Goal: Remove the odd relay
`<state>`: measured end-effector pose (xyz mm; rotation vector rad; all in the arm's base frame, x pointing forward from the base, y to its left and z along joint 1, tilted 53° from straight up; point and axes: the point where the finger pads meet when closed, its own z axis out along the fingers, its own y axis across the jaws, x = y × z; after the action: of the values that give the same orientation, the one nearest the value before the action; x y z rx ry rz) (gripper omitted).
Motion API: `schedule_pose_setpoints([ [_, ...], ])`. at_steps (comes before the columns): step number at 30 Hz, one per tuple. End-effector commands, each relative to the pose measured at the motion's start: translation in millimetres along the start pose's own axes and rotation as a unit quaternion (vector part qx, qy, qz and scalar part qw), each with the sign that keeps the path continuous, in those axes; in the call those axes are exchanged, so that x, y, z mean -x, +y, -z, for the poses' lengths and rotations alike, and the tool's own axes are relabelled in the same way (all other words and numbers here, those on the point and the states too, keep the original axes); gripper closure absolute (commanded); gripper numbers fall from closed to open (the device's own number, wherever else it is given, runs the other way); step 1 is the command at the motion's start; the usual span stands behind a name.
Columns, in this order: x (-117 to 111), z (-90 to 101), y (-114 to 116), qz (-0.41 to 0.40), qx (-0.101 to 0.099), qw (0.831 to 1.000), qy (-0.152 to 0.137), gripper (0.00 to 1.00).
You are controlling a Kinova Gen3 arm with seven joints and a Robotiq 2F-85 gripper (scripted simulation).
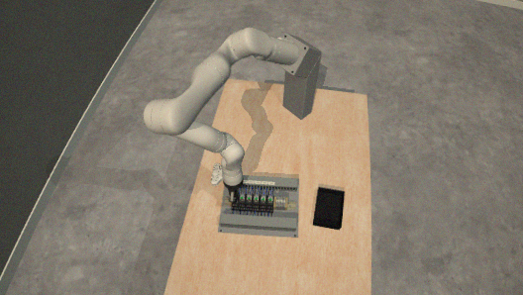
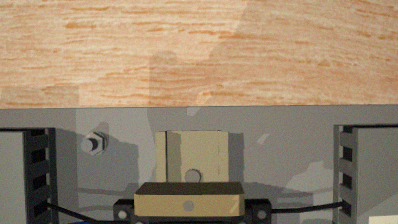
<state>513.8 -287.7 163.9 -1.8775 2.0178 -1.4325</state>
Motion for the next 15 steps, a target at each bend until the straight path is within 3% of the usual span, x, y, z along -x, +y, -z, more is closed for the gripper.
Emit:
schedule_pose_setpoints([
  [1,-1.6,1.1,-0.8,0.001,0.004,1.0,0.002,1.0],
  [15,-1.6,1.2,-1.3,0.001,0.014,1.0,0.001,1.0],
])
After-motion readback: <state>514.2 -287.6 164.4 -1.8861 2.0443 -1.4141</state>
